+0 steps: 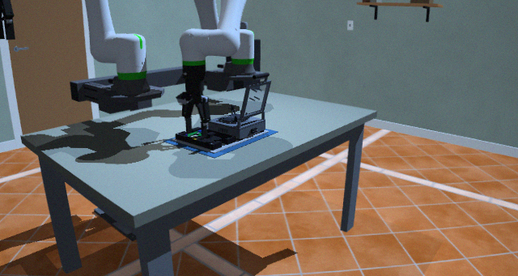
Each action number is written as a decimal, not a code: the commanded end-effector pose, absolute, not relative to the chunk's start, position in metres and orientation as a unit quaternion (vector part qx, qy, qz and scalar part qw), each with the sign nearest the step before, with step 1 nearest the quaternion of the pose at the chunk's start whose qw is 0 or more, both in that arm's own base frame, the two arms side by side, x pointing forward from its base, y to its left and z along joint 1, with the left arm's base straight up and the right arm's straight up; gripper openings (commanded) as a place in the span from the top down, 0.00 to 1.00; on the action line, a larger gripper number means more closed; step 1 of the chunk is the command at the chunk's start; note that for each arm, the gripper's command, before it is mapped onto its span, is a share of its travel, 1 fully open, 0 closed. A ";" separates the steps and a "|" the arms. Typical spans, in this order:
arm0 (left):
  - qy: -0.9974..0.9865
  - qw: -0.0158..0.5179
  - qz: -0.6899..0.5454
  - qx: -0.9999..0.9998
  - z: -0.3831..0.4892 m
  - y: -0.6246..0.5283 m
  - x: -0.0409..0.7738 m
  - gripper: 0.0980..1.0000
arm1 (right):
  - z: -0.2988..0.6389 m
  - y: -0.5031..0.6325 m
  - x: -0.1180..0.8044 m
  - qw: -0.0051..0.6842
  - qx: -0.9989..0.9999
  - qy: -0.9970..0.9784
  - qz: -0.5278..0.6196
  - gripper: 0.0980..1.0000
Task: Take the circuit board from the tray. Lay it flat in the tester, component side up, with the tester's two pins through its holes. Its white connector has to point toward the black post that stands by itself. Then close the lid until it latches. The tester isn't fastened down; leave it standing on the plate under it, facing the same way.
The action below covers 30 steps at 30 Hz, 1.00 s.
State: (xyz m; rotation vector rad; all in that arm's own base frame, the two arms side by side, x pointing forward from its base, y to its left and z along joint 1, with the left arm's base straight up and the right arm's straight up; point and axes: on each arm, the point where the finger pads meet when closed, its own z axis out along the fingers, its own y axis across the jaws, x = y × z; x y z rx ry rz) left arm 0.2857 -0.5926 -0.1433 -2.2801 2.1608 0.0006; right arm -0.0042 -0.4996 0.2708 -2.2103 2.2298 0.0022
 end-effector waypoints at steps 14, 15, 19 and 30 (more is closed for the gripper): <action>0.688 0.000 -0.001 -0.726 -0.142 -0.594 0.286 0.42 | 0.272 -0.500 -0.004 0.000 -0.704 0.710 0.000 0.00; 0.688 0.000 -0.001 -0.726 -0.142 -0.594 0.286 0.42 | 0.272 -0.500 -0.004 0.000 -0.704 0.710 0.000 0.00; 0.688 0.000 -0.001 -0.726 -0.142 -0.594 0.286 0.42 | 0.272 -0.500 -0.004 0.000 -0.704 0.710 0.000 0.00; 0.688 0.000 -0.001 -0.726 -0.142 -0.594 0.286 0.46 | 0.272 -0.500 -0.004 0.000 -0.704 0.710 0.000 0.00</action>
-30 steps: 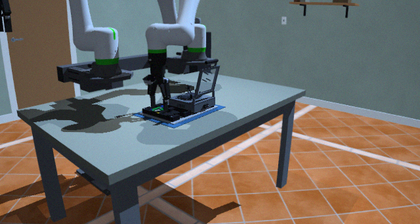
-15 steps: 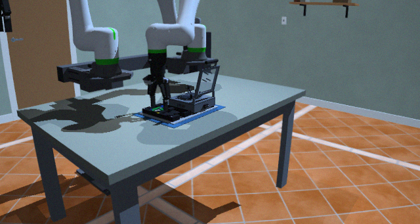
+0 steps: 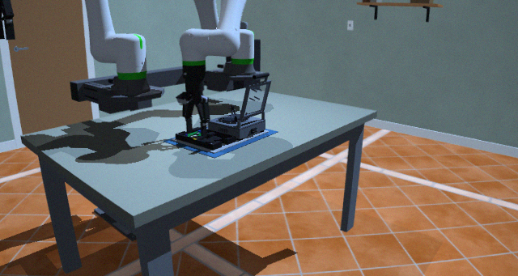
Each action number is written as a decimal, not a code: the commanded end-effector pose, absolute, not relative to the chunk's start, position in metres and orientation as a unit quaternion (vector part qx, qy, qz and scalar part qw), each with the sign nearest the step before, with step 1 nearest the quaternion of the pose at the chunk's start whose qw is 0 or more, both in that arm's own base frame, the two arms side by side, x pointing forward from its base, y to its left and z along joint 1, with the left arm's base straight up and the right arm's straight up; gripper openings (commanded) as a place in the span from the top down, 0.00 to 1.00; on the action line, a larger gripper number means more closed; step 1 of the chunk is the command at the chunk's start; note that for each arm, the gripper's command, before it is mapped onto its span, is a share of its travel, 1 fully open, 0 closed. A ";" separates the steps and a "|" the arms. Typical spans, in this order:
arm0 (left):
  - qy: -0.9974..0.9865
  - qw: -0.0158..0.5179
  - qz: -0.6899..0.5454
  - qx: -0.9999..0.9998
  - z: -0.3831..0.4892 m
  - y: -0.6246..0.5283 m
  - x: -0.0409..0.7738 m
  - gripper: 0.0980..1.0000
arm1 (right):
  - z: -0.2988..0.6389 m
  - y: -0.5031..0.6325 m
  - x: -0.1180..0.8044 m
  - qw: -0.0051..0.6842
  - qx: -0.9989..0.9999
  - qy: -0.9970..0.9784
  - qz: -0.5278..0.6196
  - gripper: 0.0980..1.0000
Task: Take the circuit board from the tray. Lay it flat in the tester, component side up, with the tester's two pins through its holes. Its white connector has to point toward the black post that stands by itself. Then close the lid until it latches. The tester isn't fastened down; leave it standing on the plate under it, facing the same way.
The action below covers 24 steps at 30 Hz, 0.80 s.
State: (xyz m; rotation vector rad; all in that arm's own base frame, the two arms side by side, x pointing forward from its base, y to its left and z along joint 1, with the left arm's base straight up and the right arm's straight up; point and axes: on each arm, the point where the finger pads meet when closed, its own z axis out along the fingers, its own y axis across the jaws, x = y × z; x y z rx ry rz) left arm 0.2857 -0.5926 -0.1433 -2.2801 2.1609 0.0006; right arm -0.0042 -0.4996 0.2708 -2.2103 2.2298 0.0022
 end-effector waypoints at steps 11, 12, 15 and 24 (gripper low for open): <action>0.688 0.000 -0.001 -0.726 -0.142 -0.594 0.286 0.49 | 0.272 -0.500 -0.004 0.000 -0.704 0.710 0.000 0.00; 0.688 0.000 -0.001 -0.726 -0.142 -0.594 0.286 0.49 | 0.272 -0.500 -0.004 0.000 -0.704 0.710 0.000 0.00; 0.688 0.000 -0.001 -0.726 -0.142 -0.594 0.286 0.49 | 0.272 -0.500 -0.004 0.000 -0.704 0.710 0.000 0.00; 0.688 0.000 -0.001 -0.726 -0.142 -0.594 0.286 0.51 | 0.272 -0.500 -0.004 0.000 -0.704 0.710 0.000 0.00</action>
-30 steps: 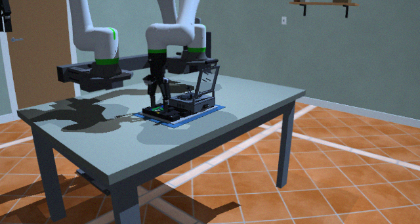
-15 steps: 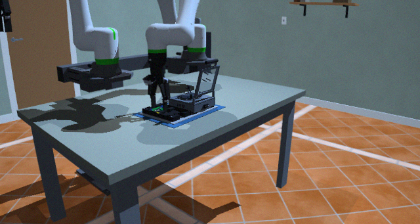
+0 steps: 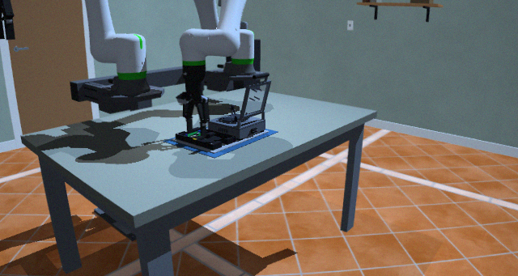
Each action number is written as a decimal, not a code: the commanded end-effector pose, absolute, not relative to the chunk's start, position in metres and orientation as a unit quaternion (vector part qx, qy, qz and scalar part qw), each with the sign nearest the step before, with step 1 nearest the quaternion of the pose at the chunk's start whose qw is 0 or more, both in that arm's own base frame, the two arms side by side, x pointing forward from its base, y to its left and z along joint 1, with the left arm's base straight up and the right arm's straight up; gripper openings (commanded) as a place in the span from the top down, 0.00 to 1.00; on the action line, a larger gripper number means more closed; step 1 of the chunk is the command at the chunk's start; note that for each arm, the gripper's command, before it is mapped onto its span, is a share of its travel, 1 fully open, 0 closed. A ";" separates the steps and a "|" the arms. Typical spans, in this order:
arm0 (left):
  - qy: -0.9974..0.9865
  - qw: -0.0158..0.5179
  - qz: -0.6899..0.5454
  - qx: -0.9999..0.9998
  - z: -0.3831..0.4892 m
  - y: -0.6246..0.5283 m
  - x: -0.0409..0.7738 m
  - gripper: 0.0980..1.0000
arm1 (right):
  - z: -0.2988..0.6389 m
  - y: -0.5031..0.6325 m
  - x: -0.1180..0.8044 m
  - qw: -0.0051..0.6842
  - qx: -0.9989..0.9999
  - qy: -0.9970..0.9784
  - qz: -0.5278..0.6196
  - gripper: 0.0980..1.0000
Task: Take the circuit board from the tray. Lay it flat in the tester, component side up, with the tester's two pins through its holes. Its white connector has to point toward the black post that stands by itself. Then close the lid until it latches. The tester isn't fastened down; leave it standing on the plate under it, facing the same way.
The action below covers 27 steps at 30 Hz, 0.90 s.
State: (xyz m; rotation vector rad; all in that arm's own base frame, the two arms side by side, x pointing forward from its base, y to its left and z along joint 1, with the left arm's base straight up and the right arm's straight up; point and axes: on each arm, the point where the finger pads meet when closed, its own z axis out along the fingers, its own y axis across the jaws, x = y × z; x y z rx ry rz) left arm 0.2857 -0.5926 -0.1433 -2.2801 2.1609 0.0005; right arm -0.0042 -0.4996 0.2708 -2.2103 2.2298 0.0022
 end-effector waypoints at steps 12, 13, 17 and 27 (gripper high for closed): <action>0.688 0.000 -0.001 -0.726 -0.142 -0.594 0.286 0.51 | 0.272 -0.500 -0.004 0.000 -0.704 0.710 0.000 0.00; 0.688 0.000 -0.001 -0.726 -0.142 -0.594 0.286 0.51 | 0.272 -0.500 -0.004 0.000 -0.704 0.710 0.000 0.00; 0.688 0.000 -0.001 -0.726 -0.142 -0.594 0.286 0.53 | 0.272 -0.500 -0.004 0.000 -0.704 0.710 0.000 0.00; 0.688 0.000 -0.001 -0.726 -0.142 -0.594 0.286 0.54 | 0.272 -0.500 -0.004 0.000 -0.704 0.710 0.000 0.00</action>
